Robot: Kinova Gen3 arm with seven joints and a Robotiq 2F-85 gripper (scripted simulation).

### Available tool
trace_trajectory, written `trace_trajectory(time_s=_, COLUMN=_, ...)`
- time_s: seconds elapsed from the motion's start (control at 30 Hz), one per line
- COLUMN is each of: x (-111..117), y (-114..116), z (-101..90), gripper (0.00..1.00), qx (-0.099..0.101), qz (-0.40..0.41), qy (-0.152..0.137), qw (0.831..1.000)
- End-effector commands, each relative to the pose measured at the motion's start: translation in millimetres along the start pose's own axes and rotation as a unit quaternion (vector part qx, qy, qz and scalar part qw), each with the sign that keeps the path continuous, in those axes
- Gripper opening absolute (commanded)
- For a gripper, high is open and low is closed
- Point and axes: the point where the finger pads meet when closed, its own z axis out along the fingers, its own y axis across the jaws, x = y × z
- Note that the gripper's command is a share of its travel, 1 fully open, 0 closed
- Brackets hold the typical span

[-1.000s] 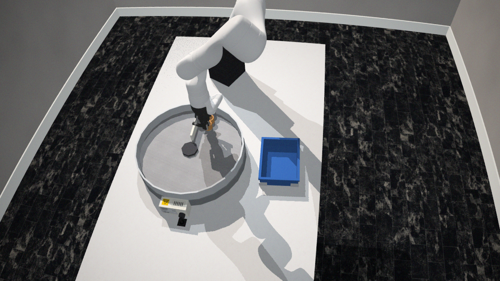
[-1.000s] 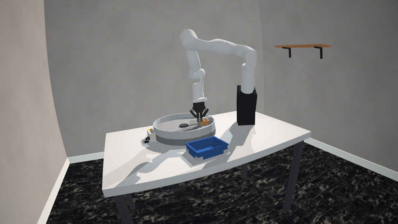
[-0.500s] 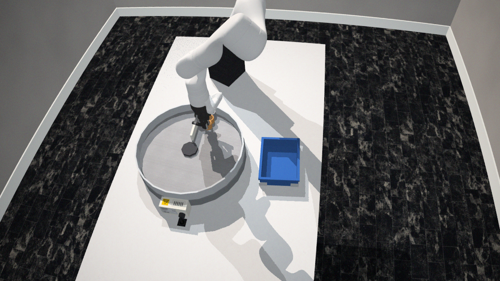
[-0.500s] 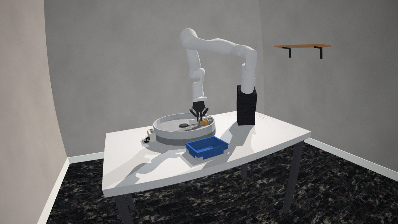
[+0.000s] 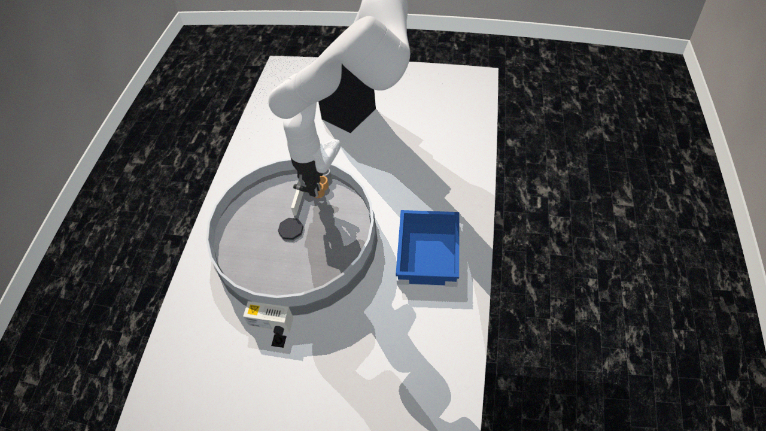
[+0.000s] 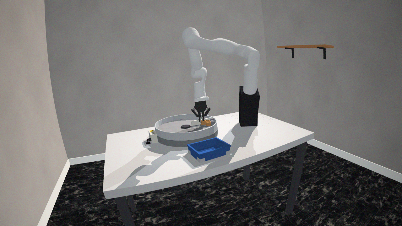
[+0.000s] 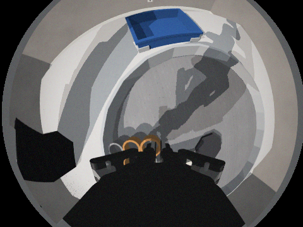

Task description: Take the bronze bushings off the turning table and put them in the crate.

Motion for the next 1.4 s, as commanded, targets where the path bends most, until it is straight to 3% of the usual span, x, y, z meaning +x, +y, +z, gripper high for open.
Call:
trace_trajectory(time_s=0.0, x=-0.1, y=0.5, z=-2.0, gripper=0.0, qx=-0.001, qz=0.0, qy=0.0, qw=1.0)
trace_trajectory(time_s=1.37, x=-0.2, y=0.4, z=-22.9, gripper=0.0, qx=-0.001, qz=0.0, qy=0.0, qw=1.0)
